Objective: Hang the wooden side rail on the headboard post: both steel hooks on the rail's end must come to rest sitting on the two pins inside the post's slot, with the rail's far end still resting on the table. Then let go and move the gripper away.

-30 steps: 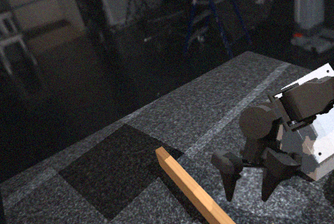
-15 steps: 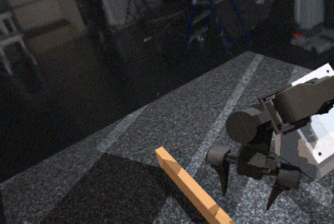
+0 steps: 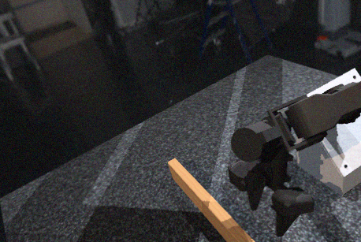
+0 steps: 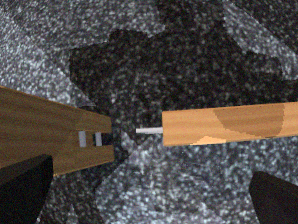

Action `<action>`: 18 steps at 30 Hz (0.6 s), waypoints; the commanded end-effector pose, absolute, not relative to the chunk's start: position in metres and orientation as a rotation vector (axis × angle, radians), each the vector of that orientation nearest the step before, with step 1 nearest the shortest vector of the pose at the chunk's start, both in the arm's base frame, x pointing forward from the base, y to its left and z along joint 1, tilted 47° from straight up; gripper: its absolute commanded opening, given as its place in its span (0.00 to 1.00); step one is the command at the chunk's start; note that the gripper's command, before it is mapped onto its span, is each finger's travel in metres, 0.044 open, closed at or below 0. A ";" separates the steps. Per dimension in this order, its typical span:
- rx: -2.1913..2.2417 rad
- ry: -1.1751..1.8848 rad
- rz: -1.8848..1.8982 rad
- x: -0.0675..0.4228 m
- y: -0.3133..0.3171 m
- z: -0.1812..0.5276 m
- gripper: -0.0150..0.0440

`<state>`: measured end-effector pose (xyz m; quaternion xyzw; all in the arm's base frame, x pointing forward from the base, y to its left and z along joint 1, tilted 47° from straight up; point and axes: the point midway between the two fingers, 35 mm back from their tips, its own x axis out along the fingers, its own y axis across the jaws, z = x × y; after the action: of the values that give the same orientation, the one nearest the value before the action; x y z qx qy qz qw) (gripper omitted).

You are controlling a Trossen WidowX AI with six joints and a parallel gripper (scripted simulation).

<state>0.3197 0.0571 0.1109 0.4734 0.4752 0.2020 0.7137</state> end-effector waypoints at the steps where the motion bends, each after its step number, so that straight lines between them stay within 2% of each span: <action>1: 1.845 1.408 -0.031 0.330 0.066 0.126 1.00; 18: 2.482 1.652 -0.773 0.325 0.078 0.139 1.00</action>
<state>0.3203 0.0681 0.1193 0.7296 0.5596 -0.0247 0.3924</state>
